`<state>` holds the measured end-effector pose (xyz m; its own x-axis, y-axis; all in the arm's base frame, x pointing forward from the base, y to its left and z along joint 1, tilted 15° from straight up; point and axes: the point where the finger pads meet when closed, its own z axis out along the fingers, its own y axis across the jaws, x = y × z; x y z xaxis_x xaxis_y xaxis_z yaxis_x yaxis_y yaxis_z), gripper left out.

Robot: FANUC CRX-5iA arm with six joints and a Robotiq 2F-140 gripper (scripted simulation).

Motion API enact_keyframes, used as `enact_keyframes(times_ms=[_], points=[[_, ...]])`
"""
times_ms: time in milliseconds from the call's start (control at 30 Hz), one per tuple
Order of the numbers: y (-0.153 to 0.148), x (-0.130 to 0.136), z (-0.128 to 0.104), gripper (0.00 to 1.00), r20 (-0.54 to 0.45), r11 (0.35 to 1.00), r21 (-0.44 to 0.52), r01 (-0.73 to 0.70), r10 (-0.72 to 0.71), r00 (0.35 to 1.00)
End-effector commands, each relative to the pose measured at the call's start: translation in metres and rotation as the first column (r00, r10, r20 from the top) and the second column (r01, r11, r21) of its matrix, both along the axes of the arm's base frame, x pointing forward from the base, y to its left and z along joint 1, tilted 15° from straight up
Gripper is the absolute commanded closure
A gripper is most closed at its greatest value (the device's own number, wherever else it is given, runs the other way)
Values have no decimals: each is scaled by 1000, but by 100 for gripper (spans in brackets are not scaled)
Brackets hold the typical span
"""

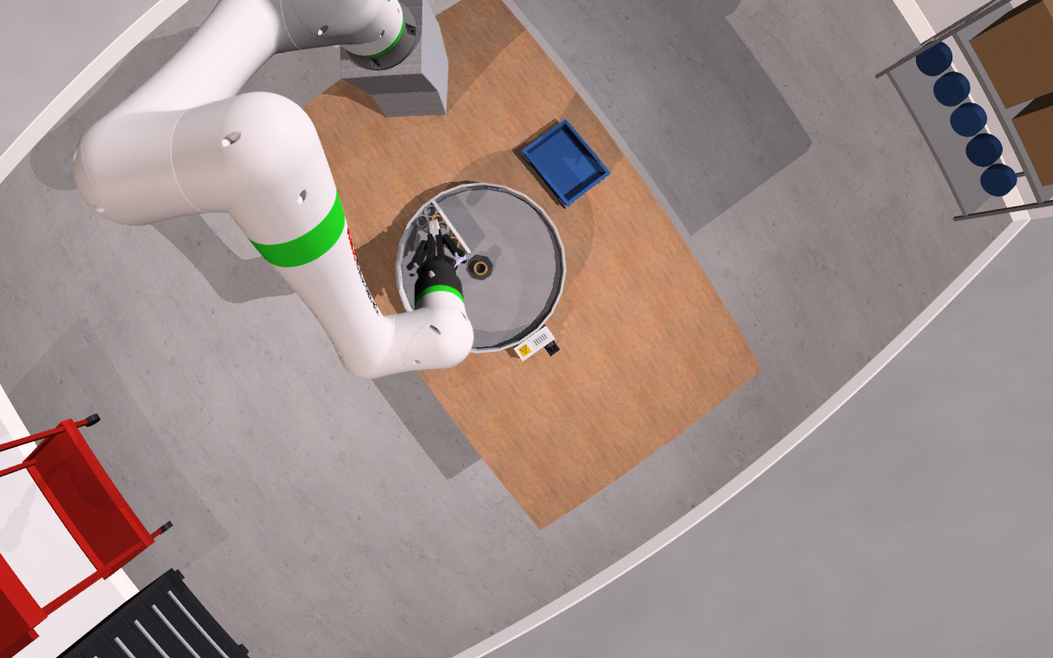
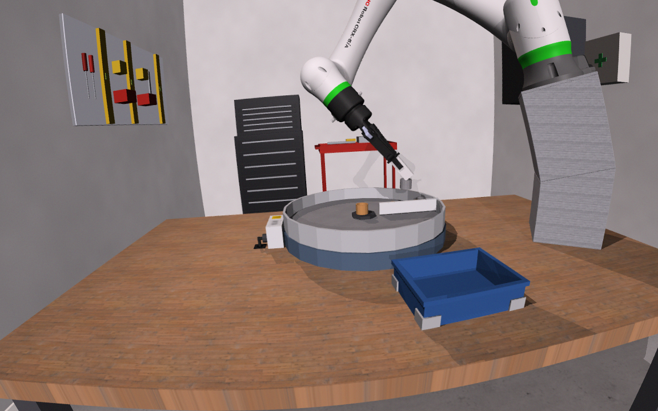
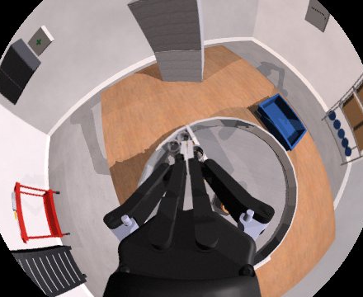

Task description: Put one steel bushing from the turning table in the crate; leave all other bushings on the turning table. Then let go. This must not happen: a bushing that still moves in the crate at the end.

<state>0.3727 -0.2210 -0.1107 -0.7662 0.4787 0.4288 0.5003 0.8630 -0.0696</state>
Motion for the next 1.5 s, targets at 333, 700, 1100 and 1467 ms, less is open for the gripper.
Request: enact_keyframes(times_ms=[333,700,1100,1467], points=[[0,0,0,100,0,1000,0,0,0,1000],[0,0,0,100,0,1000,0,0,0,1000],[0,0,0,100,0,1000,0,0,0,1000],[13,3,-1,100,0,1000,0,0,0,1000]])
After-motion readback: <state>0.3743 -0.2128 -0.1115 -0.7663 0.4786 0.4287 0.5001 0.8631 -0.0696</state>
